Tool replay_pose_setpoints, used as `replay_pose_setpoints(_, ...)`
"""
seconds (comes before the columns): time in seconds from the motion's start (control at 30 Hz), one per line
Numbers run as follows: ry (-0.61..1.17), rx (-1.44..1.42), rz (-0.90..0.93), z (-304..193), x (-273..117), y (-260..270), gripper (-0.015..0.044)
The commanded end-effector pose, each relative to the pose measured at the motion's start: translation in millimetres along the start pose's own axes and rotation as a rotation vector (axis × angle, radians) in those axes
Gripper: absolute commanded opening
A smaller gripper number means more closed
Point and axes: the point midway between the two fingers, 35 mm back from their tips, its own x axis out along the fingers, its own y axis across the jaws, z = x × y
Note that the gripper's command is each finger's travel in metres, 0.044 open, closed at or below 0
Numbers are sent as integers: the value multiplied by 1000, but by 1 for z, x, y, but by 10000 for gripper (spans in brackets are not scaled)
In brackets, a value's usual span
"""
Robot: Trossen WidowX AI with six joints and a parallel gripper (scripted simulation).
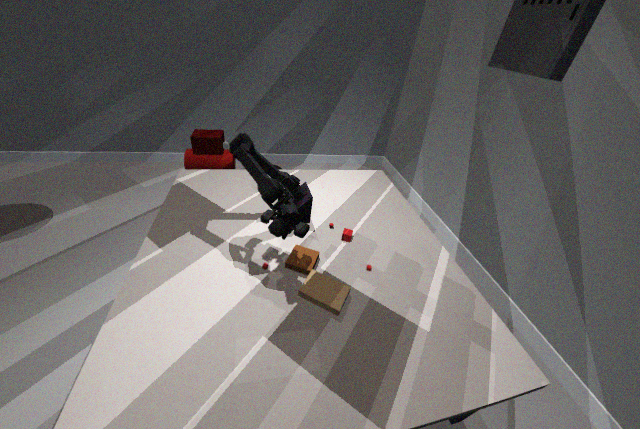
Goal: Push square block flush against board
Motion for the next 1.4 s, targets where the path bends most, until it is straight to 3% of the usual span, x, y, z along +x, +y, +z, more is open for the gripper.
replay_pose_setpoints(0.0, 3, -132, -5, -2, 1, 2, 0)
replay_pose_setpoints(0.23, 4, -374, -4, -3, 1, 4, 0)
replay_pose_setpoints(0.5, 4, -424, -4, -3, 3, 5, 0)
replay_pose_setpoints(1.37, 6, -1312, -3, -7, 42, 13, 0)
